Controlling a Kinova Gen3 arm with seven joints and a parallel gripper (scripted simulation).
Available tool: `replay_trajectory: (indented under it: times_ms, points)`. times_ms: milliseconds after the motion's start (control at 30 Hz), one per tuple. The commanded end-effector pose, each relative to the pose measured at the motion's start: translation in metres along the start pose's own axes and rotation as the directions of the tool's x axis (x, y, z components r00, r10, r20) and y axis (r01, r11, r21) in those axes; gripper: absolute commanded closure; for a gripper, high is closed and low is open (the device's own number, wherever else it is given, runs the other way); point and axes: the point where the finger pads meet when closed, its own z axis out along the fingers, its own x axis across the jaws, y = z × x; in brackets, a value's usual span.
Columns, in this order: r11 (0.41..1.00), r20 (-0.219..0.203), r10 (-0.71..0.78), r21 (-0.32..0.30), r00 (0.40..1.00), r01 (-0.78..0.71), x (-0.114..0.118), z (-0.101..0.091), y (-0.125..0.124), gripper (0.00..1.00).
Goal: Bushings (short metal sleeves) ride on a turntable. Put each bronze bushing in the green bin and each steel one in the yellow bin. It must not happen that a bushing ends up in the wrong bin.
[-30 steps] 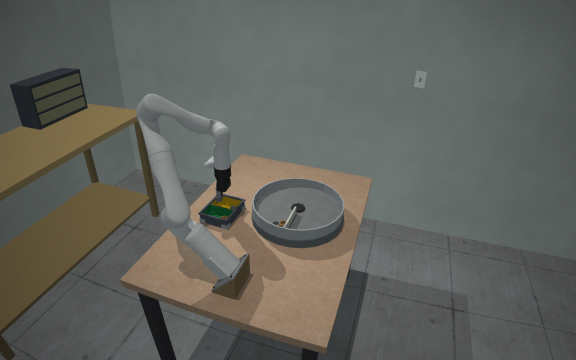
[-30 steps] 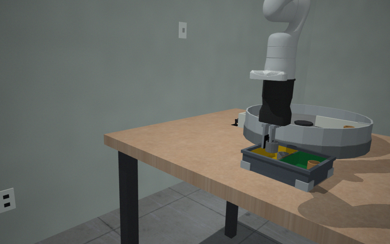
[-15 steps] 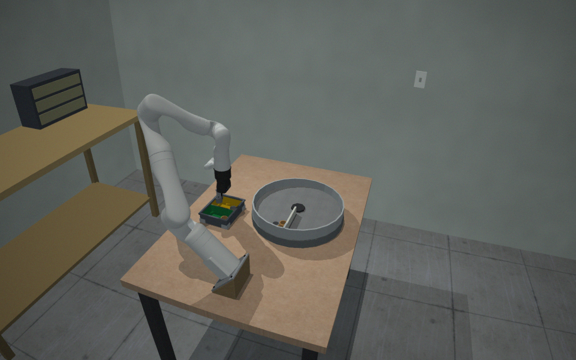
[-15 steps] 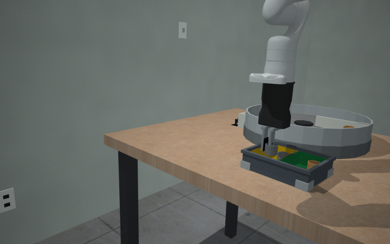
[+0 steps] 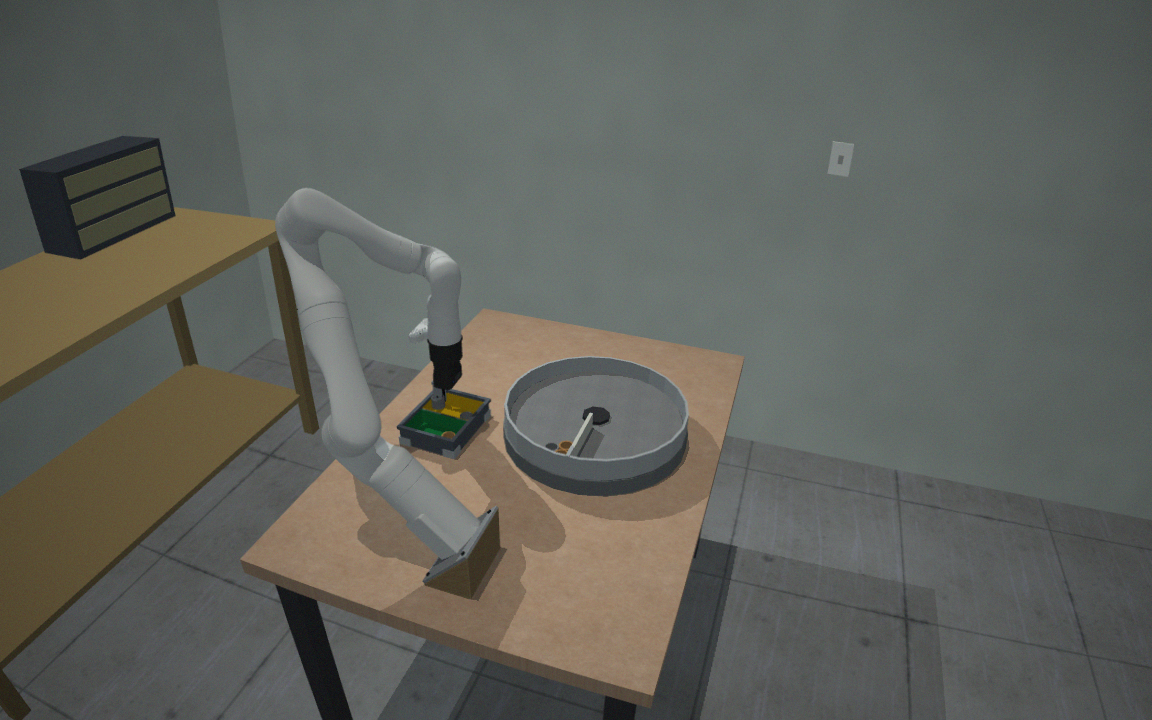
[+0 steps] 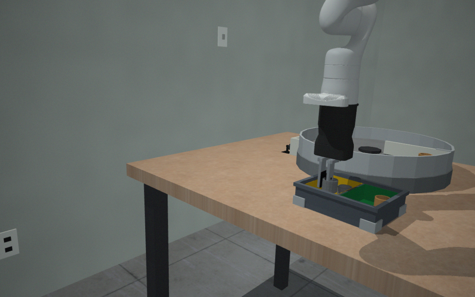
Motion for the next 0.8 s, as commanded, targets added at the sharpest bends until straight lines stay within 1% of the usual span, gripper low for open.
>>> replay_trajectory:
  times_ms: [0, 300, 533, 767]
  points:
    - [1.0, 0.002, 0.001, 0.001, 1.0, -0.001, -0.001, 0.002, 0.0, 1.0]
    - [1.0, 0.003, 0.001, 0.001, 1.0, -0.001, -0.001, 0.008, 0.0, 1.0]
    - [1.0, 0.003, 0.001, 0.001, 1.0, -0.001, -0.001, 0.008, 0.0, 1.0]
    - [1.0, 0.002, 0.001, 0.001, 1.0, -0.001, -0.001, 0.014, 0.0, 1.0]
